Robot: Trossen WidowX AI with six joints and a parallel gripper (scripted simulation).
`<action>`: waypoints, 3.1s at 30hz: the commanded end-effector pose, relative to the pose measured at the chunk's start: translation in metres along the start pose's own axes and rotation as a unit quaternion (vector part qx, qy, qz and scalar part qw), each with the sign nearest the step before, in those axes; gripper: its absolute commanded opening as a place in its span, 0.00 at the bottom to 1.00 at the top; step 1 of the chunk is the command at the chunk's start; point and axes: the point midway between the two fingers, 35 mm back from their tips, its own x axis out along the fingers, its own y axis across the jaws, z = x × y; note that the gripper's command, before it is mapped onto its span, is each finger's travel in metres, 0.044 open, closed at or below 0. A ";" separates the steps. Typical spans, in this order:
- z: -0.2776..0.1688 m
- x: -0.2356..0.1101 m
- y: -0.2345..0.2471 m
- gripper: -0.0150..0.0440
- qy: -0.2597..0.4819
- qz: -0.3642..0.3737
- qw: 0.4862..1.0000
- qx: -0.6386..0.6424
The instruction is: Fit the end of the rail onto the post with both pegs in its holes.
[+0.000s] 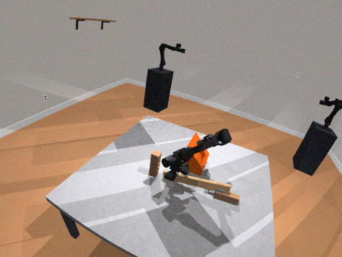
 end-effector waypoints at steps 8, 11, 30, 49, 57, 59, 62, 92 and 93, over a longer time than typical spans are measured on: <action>0.000 -0.007 -0.001 0.25 -0.002 -0.002 1.000 -0.001; 0.000 -0.008 -0.001 0.25 -0.002 -0.002 1.000 -0.001; 0.000 -0.018 -0.002 0.25 -0.002 -0.002 1.000 -0.001; 0.000 -0.027 -0.002 0.25 -0.001 -0.002 1.000 -0.001; 0.000 -0.031 -0.002 0.25 -0.001 -0.002 1.000 -0.001; 0.000 -0.032 -0.002 0.25 -0.001 -0.002 1.000 -0.001; 0.000 -0.034 -0.002 0.25 -0.001 -0.002 1.000 -0.001; -0.001 -0.049 -0.001 0.25 -0.001 -0.002 1.000 -0.001; -0.001 -0.050 -0.001 0.25 -0.001 -0.002 1.000 -0.001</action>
